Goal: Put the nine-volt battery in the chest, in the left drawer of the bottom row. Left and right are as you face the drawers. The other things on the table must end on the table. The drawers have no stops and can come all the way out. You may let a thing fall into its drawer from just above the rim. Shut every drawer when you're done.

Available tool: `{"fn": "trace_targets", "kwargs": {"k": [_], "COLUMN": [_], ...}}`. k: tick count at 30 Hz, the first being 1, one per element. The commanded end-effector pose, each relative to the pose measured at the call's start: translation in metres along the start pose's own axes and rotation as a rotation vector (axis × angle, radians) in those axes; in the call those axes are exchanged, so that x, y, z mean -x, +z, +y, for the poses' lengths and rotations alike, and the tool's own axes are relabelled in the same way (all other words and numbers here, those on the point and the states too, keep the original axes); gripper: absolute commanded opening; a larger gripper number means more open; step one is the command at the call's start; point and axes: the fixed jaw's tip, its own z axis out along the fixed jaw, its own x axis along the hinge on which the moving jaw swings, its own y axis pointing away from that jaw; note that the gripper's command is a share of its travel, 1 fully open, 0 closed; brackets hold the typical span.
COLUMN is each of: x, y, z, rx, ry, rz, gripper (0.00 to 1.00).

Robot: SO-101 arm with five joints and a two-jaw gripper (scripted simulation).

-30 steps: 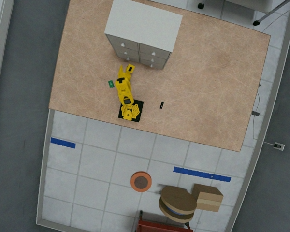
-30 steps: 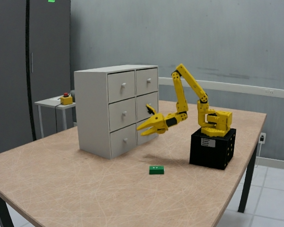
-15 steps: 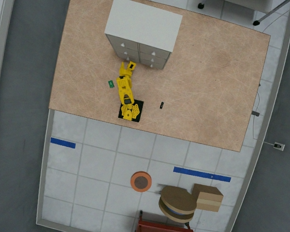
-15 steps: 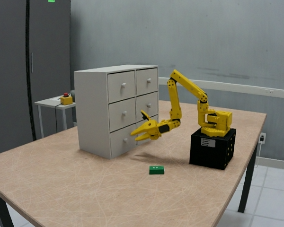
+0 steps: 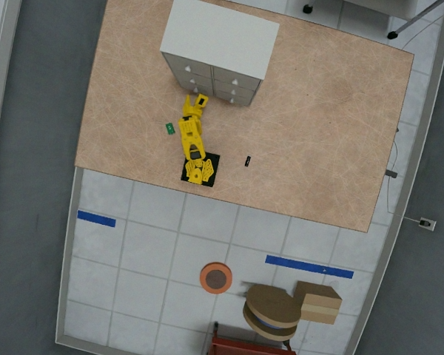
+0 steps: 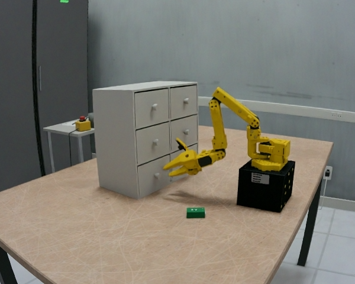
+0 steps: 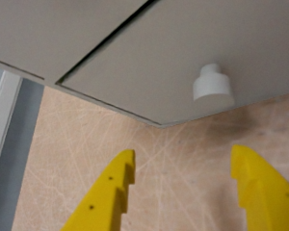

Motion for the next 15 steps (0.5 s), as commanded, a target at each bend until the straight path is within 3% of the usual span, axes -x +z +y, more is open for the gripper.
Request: {"fn": "trace_targets", "kwargs": {"k": [1, 15], "x": [-0.0004, -0.0011], "y": [0.001, 0.0015], "z": [-0.0037, -0.0063], "rx": [-0.011, -0.013], "ry": [0.015, 0.017], "rz": [0.0, -0.003], "gripper": [0.21, 0.21]}}
